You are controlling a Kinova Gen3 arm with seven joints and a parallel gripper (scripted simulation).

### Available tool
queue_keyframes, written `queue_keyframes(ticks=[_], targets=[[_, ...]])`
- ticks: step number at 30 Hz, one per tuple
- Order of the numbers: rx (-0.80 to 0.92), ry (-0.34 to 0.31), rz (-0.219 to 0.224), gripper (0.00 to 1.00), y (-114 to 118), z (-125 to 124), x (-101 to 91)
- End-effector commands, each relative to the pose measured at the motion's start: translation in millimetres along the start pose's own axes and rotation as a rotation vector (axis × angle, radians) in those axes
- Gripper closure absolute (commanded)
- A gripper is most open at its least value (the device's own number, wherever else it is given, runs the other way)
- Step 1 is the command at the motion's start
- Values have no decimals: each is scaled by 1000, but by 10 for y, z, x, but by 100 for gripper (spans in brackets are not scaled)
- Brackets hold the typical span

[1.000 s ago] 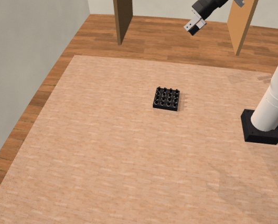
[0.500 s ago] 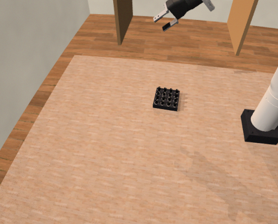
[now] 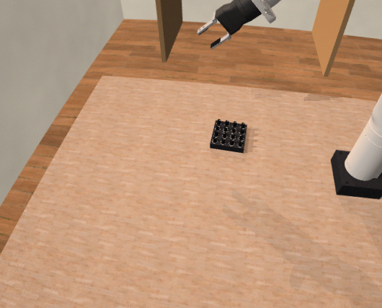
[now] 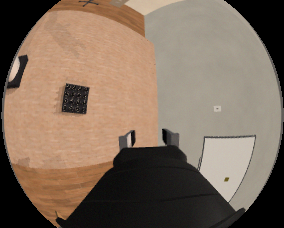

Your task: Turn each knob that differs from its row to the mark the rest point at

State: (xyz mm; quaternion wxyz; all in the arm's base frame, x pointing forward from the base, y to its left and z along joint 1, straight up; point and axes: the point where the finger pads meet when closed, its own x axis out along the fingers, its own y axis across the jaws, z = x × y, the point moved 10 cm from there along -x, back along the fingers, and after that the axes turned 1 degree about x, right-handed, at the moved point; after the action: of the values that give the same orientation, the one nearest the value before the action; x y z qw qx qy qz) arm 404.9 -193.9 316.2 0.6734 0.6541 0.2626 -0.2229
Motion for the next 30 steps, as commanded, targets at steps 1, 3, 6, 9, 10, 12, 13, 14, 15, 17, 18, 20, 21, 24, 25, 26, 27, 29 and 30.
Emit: queue_keyframes(ticks=[1,3,6,9,10,12,13,14,15,17,18,20,21,24,25,26,27,29,30], targets=[[-1,4,-2,0,-2,-11,15],[52,-13,-7,0,3,1,83],[52,-13,-7,0,3,1,83],[105,-30,-13,0,3,12,149],[105,-30,-13,0,3,12,149],[105,-30,-13,0,3,12,149],[105,-30,-13,0,3,12,149],[105,-30,-13,0,3,12,149],[158,-47,-20,0,-2,22,213],[158,-47,-20,0,-2,22,213],[158,-47,-20,0,-2,22,213],[158,-47,-20,0,-2,22,213],[212,-64,-28,0,-11,29,276],[212,-64,-28,0,-11,29,276],[212,-64,-28,0,-11,29,276],[212,-64,-28,0,-11,29,276],[267,-81,-38,0,-26,35,338],[267,-81,-38,0,-26,35,338],[267,-81,-38,0,-26,35,338]])
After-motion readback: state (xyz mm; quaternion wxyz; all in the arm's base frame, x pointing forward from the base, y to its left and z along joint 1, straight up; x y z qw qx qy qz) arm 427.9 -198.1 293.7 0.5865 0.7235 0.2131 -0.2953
